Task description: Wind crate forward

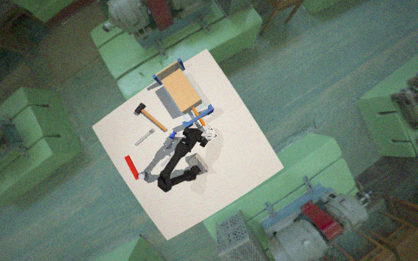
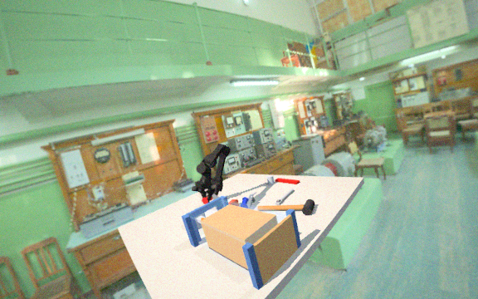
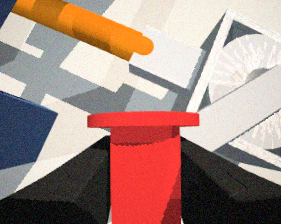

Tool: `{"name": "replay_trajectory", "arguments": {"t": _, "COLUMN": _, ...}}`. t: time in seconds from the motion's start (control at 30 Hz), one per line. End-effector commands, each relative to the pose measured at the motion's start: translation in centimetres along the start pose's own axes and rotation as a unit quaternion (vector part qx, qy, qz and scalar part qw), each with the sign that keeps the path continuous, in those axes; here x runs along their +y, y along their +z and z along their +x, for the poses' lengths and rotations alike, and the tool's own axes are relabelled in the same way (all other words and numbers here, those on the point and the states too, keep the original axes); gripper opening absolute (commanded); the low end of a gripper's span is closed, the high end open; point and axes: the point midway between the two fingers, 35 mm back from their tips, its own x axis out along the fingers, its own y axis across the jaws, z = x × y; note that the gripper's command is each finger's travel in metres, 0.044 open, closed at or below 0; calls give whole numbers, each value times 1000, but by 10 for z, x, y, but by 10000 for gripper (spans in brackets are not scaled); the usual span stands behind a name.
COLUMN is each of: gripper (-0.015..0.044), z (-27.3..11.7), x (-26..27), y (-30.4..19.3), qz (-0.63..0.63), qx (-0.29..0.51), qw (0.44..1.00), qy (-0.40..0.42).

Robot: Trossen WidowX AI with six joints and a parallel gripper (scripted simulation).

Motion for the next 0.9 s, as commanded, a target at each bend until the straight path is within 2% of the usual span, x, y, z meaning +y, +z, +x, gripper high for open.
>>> {"name": "replay_trajectory", "arguments": {"t": 0.0, "gripper": 0, "z": -2, "x": -8, "y": -13, "qz": 5, "qx": 14, "qw": 1000, "qy": -7}}
{"name": "replay_trajectory", "arguments": {"t": 0.87, "gripper": 0, "z": -10, "x": -29, "y": -30, "qz": 5, "qx": 14, "qw": 1000, "qy": -7}}
